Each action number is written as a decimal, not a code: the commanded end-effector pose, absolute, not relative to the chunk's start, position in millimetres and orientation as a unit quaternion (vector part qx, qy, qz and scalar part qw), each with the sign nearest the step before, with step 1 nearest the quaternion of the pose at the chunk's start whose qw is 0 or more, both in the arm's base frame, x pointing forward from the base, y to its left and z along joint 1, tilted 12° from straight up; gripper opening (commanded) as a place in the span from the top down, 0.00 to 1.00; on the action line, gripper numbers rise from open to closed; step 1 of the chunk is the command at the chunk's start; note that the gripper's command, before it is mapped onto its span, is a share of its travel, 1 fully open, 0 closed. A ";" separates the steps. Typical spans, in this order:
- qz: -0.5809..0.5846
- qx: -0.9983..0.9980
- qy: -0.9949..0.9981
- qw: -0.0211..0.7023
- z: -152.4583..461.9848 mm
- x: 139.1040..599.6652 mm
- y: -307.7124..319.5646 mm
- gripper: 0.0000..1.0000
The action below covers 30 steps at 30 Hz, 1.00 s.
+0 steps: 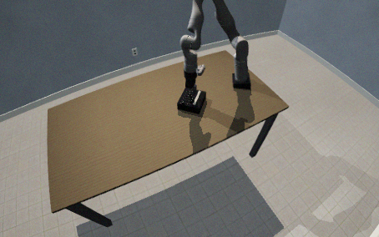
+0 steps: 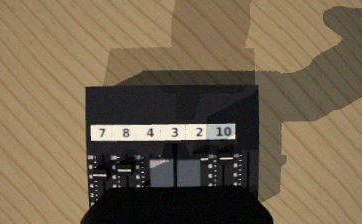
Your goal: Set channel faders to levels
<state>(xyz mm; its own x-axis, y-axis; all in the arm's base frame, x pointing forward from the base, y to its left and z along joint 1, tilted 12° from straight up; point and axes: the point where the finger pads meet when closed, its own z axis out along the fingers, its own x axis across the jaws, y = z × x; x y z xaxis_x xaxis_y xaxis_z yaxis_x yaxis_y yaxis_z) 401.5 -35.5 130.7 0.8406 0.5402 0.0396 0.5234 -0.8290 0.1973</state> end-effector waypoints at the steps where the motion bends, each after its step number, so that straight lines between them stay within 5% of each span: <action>1: 0.047 0.955 0.279 0.090 130.5 401.9 -35.2 1.00; 30: 0.047 0.955 0.279 0.090 112.6 404.1 -36.7 1.00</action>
<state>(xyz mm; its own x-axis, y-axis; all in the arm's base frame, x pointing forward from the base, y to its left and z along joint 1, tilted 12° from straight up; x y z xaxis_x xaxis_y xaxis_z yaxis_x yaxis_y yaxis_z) 404.4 -37.5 114.2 0.8412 0.5391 0.0416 0.5216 -0.8294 0.2001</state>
